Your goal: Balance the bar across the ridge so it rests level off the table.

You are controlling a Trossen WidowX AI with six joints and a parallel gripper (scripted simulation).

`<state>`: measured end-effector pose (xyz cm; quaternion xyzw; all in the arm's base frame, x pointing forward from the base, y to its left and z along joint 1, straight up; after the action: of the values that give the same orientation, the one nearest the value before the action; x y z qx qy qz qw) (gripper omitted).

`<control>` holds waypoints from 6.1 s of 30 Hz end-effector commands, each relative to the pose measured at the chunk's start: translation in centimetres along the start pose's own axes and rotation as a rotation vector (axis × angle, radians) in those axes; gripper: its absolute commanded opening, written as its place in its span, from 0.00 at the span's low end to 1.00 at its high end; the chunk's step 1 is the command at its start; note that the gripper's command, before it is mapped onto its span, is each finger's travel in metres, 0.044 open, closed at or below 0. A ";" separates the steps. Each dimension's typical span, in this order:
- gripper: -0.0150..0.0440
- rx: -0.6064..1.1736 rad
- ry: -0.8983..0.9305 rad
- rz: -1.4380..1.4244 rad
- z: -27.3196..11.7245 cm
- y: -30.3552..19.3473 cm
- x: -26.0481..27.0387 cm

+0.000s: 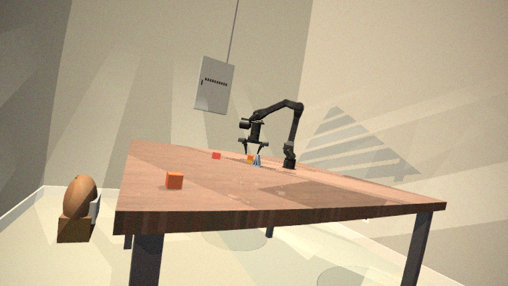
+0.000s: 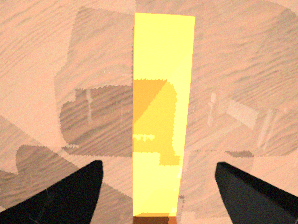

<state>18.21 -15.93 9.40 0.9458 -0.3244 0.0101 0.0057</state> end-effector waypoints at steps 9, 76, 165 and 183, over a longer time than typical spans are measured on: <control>0.79 0.003 -0.001 -0.004 1.6 0.0 0.0; 0.25 0.002 0.000 -0.002 -4.1 0.0 0.6; 0.25 0.020 0.007 -1.101 -5.5 -18.0 -3.8; 0.25 0.020 0.007 -1.101 -4.6 -18.0 -3.9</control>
<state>26.15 0.68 13.78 0.9758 0.2183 0.0120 0.0038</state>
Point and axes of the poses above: the point midway between the two fingers, 35 mm back from their tips, its own z axis out along the fingers, its own x axis across the jaws, y = z × x, the point moved 2 cm from there along -z, back along the fingers, and after that the axes turned 6 degrees about z, right-handed, at the moved point
